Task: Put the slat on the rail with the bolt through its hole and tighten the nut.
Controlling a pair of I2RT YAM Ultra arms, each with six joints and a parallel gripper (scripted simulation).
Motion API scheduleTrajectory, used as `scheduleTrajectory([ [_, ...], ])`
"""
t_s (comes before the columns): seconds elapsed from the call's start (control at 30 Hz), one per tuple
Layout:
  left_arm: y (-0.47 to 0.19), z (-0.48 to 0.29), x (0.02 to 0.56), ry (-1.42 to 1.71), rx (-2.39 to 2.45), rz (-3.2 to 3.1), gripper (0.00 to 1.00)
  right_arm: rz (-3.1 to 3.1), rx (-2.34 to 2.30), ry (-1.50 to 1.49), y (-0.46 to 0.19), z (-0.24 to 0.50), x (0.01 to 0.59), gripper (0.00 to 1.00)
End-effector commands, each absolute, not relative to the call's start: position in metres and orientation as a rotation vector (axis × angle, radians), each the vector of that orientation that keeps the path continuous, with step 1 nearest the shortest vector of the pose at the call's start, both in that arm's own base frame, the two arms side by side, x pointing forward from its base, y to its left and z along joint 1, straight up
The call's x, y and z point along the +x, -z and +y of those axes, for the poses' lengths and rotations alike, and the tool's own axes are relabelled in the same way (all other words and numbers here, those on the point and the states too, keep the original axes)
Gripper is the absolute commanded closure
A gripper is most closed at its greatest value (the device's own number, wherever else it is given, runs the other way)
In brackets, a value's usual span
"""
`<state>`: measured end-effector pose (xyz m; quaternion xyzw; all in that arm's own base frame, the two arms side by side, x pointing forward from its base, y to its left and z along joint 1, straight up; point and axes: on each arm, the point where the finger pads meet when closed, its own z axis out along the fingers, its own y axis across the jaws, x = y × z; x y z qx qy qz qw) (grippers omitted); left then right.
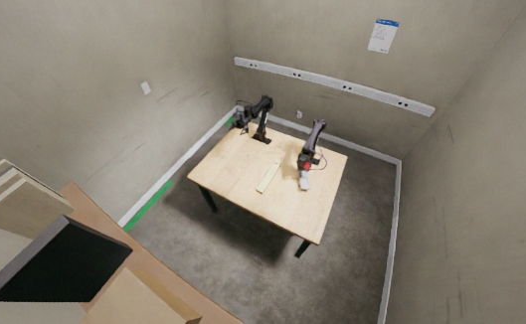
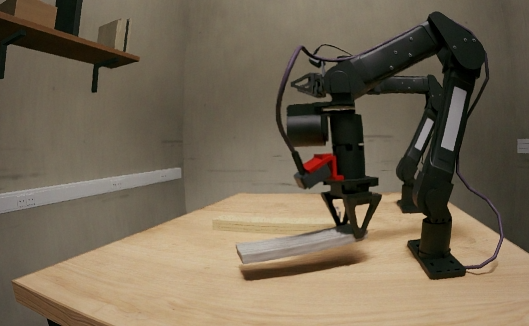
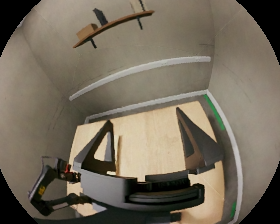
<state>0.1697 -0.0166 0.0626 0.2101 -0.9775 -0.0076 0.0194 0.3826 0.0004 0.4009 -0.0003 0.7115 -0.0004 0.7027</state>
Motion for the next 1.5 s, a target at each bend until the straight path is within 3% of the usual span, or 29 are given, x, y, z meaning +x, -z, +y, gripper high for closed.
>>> scheduleTrajectory([
  [0.0,-0.081,-0.019,0.177,-0.004,0.659,-3.079,0.28,1.558,0.000,0.000,-0.412,0.001,0.381,0.00],
  [0.83,-0.081,-0.019,0.177,-0.003,0.659,-3.079,0.28,1.558,0.000,0.000,-0.412,0.001,0.381,0.00],
  [1.47,-0.091,-0.090,0.202,-0.017,0.381,-3.137,0.28,1.558,0.000,0.000,-0.412,0.001,0.381,0.00],
])
